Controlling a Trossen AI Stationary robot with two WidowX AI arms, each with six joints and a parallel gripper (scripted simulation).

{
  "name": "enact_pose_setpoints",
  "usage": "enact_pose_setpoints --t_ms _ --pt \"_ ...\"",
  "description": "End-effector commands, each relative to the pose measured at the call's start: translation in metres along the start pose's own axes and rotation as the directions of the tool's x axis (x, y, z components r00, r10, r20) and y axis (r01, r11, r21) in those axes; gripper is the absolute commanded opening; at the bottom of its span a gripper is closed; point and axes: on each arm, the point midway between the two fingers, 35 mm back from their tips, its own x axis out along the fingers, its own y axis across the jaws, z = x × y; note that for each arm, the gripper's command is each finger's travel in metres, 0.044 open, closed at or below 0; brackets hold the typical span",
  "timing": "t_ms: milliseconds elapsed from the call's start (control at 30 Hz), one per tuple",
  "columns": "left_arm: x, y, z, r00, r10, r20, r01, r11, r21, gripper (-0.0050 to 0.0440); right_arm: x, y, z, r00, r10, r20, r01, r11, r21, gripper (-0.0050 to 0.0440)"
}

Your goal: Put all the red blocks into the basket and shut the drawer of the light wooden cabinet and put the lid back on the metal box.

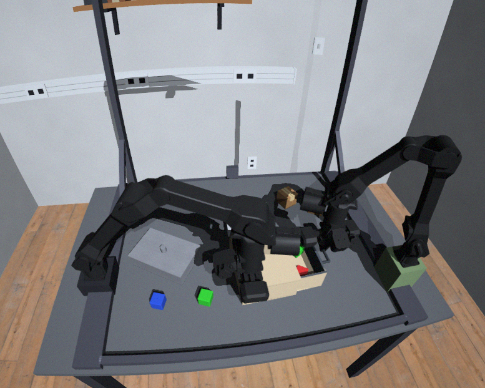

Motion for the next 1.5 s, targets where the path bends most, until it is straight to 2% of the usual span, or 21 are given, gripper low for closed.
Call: enact_pose_setpoints --t_ms 0,300,333,400,867,1000,1233,1267,1467 --pt "-0.008 0.002 -0.002 0.999 -0.036 -0.017 0.036 0.999 0.0 -0.005 0.035 -0.001 0.008 0.996 -0.017 0.087 0.017 1.0 0.004 -0.005" --pt "-0.008 0.017 -0.003 0.999 -0.036 -0.016 0.036 0.999 0.001 -0.005 0.035 -0.001 0.008 0.996 -0.017 0.087 0.017 1.0 0.004 -0.005" --pt "-0.009 0.01 -0.002 0.999 -0.036 -0.018 0.036 0.999 -0.001 0.0086 -0.024 0.005 -0.011 0.997 0.023 -0.078 -0.022 1.0 0.011 -0.005" --pt "-0.012 0.006 -0.003 0.998 -0.049 -0.025 0.049 0.999 -0.003 0.0086 -0.011 0.005 -0.011 0.999 0.016 -0.049 -0.016 1.0 0.01 -0.005" --pt "-0.012 0.006 -0.004 0.998 -0.05 -0.025 0.05 0.999 -0.002 0.0086 -0.011 0.005 -0.011 0.999 0.015 -0.049 -0.015 1.0 0.008 -0.005" --pt "-0.022 0.007 -0.004 0.998 -0.05 -0.025 0.05 0.999 0.001 0.0086 -0.011 0.005 -0.011 0.999 0.015 -0.049 -0.015 1.0 0.008 -0.005" --pt "-0.021 0.007 -0.004 0.999 -0.048 -0.024 0.048 0.999 0.001 0.0086 -0.011 0.005 -0.011 0.999 0.015 -0.049 -0.015 1.0 0.008 -0.005" --pt "-0.035 0.008 -0.004 0.999 -0.049 -0.024 0.049 0.999 0.001 0.0086 -0.011 0.005 -0.011 0.999 0.015 -0.049 -0.015 1.0 0.008 -0.005" --pt "-0.061 0.008 -0.004 0.998 -0.051 -0.025 0.051 0.999 0.003 0.0086 -0.011 0.005 -0.011 0.999 0.015 -0.049 -0.015 1.0 0.008 -0.005"
